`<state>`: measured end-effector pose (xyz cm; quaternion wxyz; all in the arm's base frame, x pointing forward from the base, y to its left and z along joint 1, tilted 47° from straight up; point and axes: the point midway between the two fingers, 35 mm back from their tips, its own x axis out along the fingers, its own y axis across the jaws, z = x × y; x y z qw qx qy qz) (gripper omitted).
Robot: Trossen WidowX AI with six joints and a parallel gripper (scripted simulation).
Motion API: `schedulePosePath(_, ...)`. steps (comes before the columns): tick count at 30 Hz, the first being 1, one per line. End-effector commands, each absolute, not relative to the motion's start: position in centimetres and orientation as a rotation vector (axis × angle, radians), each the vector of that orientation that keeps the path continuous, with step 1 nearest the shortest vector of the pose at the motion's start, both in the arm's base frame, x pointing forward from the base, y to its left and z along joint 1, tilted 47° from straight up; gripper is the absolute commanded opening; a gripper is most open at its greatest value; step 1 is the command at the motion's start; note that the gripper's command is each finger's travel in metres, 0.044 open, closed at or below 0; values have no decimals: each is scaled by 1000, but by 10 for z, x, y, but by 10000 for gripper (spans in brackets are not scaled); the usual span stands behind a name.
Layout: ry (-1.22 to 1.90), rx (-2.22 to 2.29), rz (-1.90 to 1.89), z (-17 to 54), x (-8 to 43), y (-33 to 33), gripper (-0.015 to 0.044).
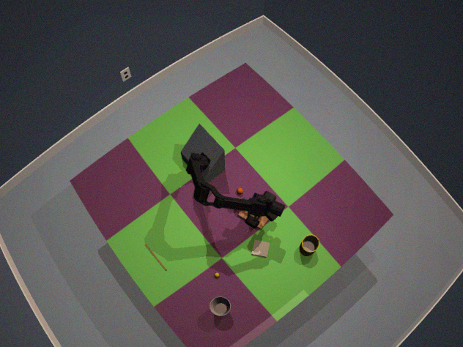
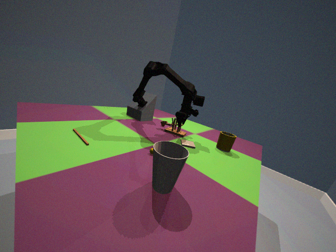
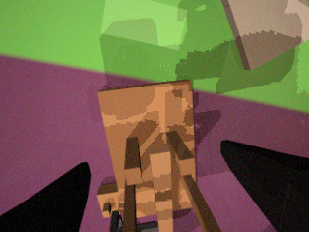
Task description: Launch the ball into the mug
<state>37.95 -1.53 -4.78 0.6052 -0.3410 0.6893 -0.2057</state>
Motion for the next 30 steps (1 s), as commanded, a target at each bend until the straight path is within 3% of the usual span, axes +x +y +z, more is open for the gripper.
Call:
schedulePosePath(1, 1593, -797, -475, -51, 380, -20, 440)
schedulePosePath(19, 1593, -799, -477, -70, 378, -40, 440)
schedulePosePath(30, 1594, -790, -477, -68, 378, -38, 151)
